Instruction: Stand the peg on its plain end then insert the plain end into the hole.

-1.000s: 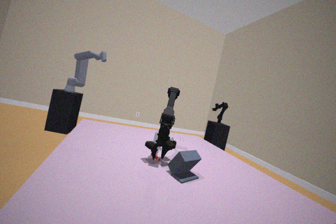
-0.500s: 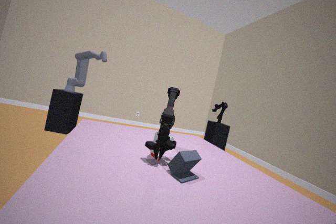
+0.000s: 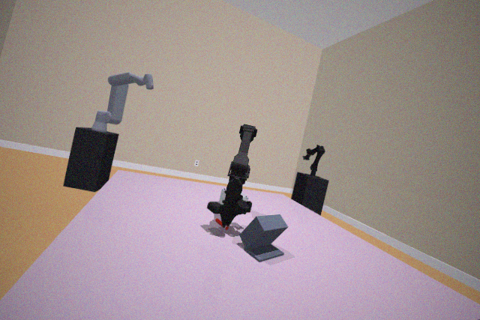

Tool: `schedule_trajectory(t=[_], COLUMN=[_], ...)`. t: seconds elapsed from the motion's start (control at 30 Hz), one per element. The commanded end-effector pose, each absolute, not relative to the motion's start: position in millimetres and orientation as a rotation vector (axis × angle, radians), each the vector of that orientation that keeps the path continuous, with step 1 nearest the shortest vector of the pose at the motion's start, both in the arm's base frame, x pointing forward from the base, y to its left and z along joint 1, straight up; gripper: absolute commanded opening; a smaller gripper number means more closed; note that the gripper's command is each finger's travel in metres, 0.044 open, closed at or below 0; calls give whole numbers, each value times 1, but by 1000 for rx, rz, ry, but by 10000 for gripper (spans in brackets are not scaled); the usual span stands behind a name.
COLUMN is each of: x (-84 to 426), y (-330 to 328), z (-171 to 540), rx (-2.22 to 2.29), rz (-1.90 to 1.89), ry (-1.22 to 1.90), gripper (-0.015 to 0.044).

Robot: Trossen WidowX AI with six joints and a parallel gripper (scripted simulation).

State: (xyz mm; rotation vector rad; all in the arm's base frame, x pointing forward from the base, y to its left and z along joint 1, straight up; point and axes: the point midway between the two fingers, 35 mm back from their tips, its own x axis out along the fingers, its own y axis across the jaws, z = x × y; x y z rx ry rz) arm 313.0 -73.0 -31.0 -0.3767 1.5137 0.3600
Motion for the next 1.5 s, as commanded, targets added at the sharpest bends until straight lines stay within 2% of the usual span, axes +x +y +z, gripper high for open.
schedule_trajectory(t=[0.0, 1.47], x=[313, 295], y=[-73, -82], z=[-30, -9], rx=[-374, -286], rz=[365, 408], ry=[1500, 1130], gripper=[49, 49])
